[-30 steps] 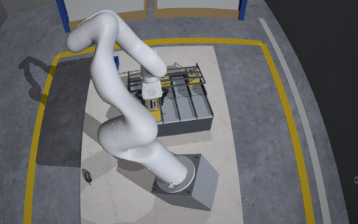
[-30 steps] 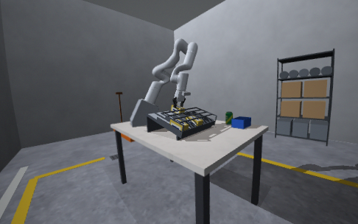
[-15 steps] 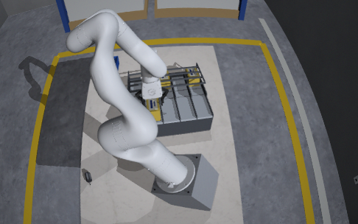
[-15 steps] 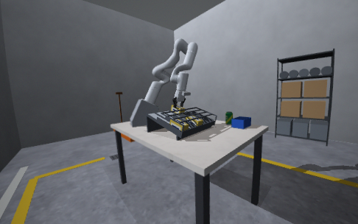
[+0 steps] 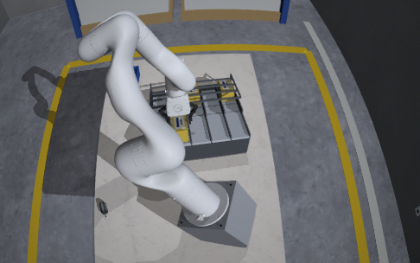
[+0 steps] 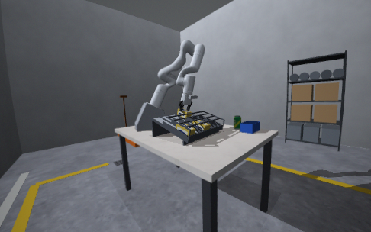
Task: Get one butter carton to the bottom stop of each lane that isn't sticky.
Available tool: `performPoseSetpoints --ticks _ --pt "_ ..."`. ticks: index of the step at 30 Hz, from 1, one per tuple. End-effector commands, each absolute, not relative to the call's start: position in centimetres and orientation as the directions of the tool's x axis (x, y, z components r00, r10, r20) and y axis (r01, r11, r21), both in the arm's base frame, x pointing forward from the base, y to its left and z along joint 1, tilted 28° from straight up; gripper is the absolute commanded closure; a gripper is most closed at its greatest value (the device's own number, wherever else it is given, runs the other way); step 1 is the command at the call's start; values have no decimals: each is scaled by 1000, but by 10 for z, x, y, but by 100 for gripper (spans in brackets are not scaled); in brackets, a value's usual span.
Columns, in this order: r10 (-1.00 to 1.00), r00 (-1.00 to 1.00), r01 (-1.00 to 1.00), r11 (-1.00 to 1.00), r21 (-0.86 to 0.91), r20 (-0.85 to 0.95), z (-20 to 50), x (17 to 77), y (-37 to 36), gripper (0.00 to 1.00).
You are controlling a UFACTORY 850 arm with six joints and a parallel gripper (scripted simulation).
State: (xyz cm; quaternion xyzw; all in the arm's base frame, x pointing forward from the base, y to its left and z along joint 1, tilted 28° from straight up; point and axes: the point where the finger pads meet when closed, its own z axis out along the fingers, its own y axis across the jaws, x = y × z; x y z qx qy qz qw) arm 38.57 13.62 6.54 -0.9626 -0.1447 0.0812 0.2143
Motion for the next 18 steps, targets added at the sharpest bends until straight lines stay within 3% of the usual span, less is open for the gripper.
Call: performPoseSetpoints --ticks 1,18 --pt "313 945 244 -866 -436 -93 66 386 136 0" --pt "313 945 245 -866 -435 -92 42 381 147 0"
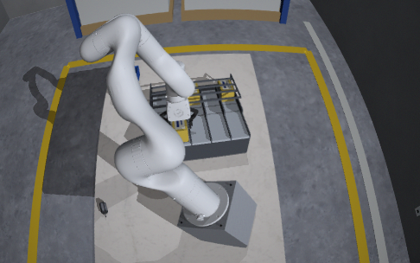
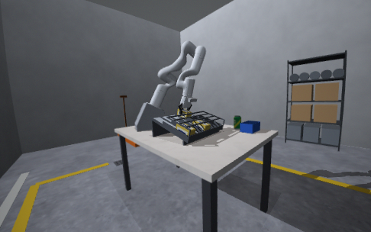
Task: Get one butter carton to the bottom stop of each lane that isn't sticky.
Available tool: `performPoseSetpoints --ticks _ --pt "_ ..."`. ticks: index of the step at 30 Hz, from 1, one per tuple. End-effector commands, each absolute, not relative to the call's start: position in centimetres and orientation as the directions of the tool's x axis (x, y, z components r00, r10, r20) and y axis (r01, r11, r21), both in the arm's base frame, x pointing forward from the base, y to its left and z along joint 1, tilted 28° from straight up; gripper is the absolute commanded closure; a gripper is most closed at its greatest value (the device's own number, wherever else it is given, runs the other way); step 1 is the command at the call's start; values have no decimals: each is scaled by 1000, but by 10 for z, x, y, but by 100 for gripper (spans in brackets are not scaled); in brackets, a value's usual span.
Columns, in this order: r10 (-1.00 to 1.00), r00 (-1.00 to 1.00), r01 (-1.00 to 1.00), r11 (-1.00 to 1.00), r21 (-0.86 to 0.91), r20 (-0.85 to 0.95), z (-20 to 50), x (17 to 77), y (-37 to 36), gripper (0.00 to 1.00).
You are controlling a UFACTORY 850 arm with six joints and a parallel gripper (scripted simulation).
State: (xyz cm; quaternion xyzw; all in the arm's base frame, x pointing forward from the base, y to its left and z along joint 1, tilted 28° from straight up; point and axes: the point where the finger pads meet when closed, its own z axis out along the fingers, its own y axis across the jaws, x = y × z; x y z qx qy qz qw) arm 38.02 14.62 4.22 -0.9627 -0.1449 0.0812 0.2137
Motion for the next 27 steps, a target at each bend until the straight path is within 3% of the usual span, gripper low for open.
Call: performPoseSetpoints --ticks 1,3,4,27 --pt "313 945 245 -866 -435 -92 42 381 147 0" --pt "313 945 245 -866 -435 -92 42 381 147 0" --pt "313 945 245 -867 -435 -93 42 381 146 100" --pt "313 945 245 -867 -435 -93 42 381 146 100"
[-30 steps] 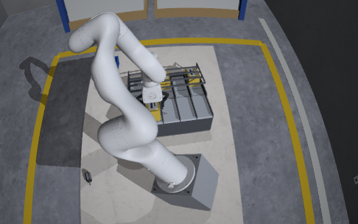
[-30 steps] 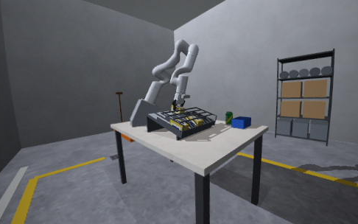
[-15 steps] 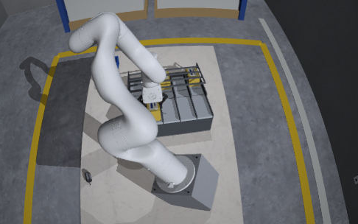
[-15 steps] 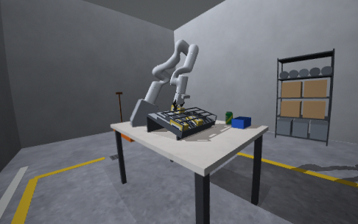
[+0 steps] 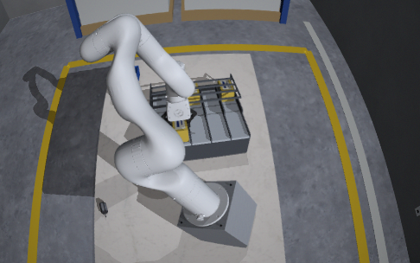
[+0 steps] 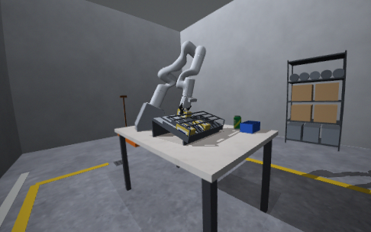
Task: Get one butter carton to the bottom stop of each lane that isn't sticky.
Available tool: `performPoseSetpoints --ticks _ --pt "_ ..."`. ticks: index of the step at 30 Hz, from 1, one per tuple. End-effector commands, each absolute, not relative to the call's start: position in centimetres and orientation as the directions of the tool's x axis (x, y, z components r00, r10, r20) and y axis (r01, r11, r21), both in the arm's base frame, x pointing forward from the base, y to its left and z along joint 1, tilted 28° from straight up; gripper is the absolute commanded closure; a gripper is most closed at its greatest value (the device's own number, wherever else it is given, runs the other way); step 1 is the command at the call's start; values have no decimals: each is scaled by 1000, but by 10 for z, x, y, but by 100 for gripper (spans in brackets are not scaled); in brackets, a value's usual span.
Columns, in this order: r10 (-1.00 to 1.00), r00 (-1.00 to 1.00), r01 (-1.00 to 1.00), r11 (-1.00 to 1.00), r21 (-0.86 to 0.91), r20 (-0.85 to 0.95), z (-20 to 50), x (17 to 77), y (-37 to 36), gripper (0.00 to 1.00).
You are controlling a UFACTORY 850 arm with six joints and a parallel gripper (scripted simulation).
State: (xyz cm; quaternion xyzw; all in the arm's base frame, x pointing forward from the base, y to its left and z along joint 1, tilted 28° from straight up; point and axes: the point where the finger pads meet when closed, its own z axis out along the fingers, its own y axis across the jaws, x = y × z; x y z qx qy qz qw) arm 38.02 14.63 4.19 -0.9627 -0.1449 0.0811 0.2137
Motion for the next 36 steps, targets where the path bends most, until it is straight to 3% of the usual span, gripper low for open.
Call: performPoseSetpoints --ticks 1,27,28,36 --pt "313 945 245 -867 -435 -93 42 381 146 100" --pt "314 945 245 -866 -436 -92 67 386 136 100" --pt "193 968 244 -866 -436 158 127 386 106 100" --pt "186 967 244 -866 -436 172 155 380 90 100"
